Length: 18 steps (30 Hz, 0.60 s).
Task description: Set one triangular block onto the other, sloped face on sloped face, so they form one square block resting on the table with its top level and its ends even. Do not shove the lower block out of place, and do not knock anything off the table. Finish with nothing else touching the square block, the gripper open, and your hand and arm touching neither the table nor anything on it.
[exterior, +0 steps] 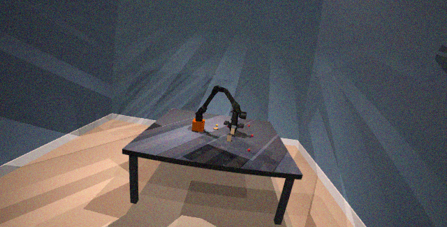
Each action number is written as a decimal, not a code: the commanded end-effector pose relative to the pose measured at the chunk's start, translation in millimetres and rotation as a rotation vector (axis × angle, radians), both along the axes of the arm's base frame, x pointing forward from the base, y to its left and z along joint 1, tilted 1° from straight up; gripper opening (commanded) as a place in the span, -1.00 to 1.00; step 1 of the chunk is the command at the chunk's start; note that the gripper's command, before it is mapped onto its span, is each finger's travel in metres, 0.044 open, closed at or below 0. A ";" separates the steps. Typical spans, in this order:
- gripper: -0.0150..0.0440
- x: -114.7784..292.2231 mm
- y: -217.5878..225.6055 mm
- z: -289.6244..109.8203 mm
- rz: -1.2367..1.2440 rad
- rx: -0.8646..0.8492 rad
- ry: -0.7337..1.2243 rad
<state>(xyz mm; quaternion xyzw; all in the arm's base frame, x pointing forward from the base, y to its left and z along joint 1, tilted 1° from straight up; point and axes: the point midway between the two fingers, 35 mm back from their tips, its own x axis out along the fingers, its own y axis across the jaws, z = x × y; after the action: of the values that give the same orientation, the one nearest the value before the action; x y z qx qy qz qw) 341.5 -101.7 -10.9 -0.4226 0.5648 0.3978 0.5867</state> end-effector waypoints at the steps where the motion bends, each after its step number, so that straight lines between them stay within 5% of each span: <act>1: -0.49 -0.3 0.1 -6.2 0.007 -0.001 0.002; 18: -0.49 -0.2 0.0 -25.2 -0.019 0.001 0.001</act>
<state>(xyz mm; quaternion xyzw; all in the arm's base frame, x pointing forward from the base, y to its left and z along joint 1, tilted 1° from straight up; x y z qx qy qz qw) 343.5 -102.3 -31.1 -0.4211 0.5654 0.3917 0.5913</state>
